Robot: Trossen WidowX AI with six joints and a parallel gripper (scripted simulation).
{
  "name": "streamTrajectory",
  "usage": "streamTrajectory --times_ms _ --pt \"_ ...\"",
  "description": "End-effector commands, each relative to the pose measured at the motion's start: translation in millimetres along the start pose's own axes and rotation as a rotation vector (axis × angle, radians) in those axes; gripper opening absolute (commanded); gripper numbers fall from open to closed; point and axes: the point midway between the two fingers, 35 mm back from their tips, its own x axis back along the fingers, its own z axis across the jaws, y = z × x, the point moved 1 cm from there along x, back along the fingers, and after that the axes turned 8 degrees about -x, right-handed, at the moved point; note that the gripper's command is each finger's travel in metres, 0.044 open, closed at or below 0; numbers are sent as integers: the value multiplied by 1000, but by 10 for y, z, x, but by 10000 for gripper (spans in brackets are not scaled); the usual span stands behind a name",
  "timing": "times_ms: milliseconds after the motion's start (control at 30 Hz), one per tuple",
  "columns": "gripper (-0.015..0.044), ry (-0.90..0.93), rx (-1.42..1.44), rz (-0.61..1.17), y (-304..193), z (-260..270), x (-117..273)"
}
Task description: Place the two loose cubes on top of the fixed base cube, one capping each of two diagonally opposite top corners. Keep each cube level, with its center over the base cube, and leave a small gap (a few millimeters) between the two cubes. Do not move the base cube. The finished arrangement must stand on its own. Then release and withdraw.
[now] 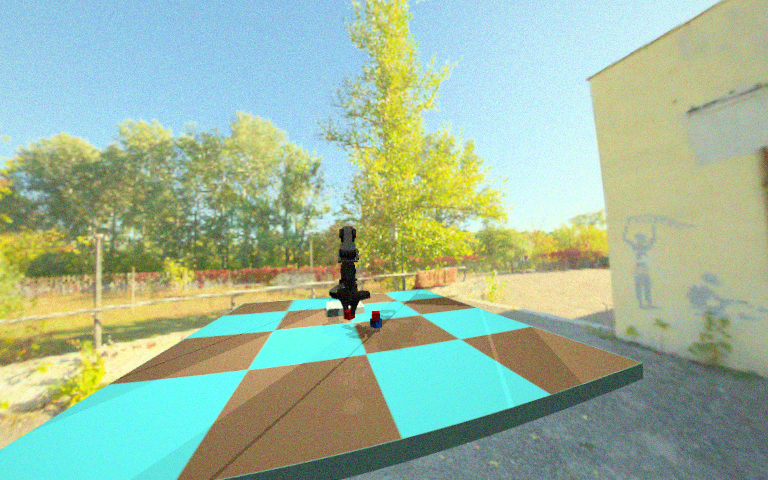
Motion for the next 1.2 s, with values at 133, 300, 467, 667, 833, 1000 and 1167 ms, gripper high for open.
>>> streamTrajectory --times_ms 133,300,467,667,833,1000,1167 --pt "105 10 -4 -8 14 18 275" --pt "105 10 -4 -8 4 5 436" --pt "105 10 -4 -8 -12 -16 597" --pt "105 9 0 -8 -26 -27 677" --pt "105 10 90 -8 -135 57 664" --pt "105 10 196 -7 -266 147 648" --pt "105 11 301 -7 -404 230 632"
